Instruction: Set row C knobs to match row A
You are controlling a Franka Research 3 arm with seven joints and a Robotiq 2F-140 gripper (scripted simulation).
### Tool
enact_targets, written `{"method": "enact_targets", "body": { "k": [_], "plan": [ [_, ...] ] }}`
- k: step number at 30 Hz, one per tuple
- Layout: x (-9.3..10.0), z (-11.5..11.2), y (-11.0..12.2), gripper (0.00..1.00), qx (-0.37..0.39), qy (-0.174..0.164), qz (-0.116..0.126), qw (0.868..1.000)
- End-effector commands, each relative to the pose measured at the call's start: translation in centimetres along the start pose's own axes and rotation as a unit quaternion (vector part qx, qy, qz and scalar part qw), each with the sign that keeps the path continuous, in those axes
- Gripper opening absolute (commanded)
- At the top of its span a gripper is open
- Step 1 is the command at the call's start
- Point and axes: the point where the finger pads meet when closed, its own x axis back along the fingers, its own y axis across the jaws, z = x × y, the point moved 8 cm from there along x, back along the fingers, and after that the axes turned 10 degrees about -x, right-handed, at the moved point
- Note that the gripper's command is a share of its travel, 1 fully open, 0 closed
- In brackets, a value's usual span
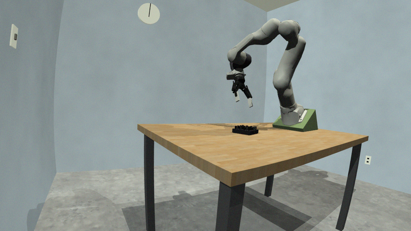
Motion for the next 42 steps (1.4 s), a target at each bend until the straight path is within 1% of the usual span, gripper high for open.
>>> {"method": "enact_targets", "body": {
  "k": [1, 18, 20, 22, 24, 26, 32, 34, 35, 36, 42],
  "plan": [
    [0.0, 0.0, 0.0, 1.00, 0.000, 0.000, 0.000, 1.000],
    [0.0, 0.0, 0.0, 1.00, 0.000, 0.000, 0.000, 1.000],
    [-0.1, -0.2, -0.3, 1.00, 0.003, 0.001, -0.002, 1.000],
    [-0.5, -0.7, -1.3, 1.00, 0.010, 0.004, -0.006, 1.000],
    [-1.3, -1.7, -3.2, 1.00, 0.025, 0.010, -0.016, 1.000],
    [-2.5, -3.4, -5.5, 1.00, 0.045, 0.019, -0.029, 0.998],
    [-5.9, -8.1, -9.8, 1.00, 0.089, 0.048, -0.059, 0.993],
    [-5.9, -8.1, -9.8, 1.00, 0.089, 0.048, -0.059, 0.993],
    [-7.1, -9.7, -10.8, 1.00, 0.102, 0.059, -0.068, 0.991],
    [-7.9, -10.8, -11.4, 1.00, 0.111, 0.067, -0.074, 0.989],
    [-12.1, -15.5, -12.9, 1.00, 0.148, 0.111, -0.098, 0.978]
  ]
}}
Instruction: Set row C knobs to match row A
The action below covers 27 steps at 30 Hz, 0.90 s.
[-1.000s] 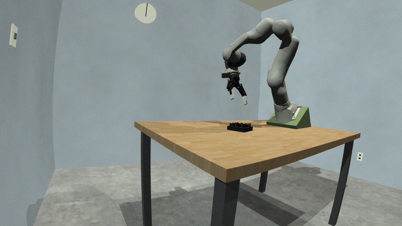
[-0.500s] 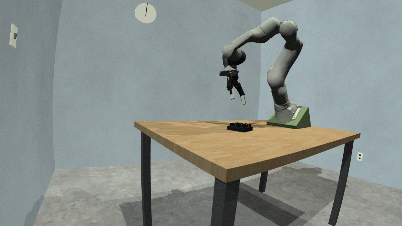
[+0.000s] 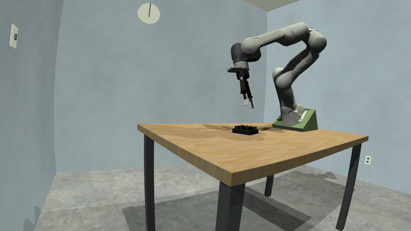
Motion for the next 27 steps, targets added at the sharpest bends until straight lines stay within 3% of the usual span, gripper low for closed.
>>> {"method": "enact_targets", "body": {
  "k": [1, 6, 9, 15, 27],
  "plan": [
    [-1.8, -1.9, -2.6, 1.00, -0.043, 0.038, -0.007, 0.998],
    [-4.2, -4.7, -4.2, 1.00, -0.023, 0.077, -0.025, 0.996],
    [-4.6, -5.1, -4.4, 1.00, -0.020, 0.084, -0.027, 0.996],
    [-7.6, -7.7, -5.1, 1.00, -0.002, 0.141, -0.040, 0.989],
    [-7.9, -7.9, -5.1, 1.00, -0.001, 0.146, -0.041, 0.988]
  ]
}}
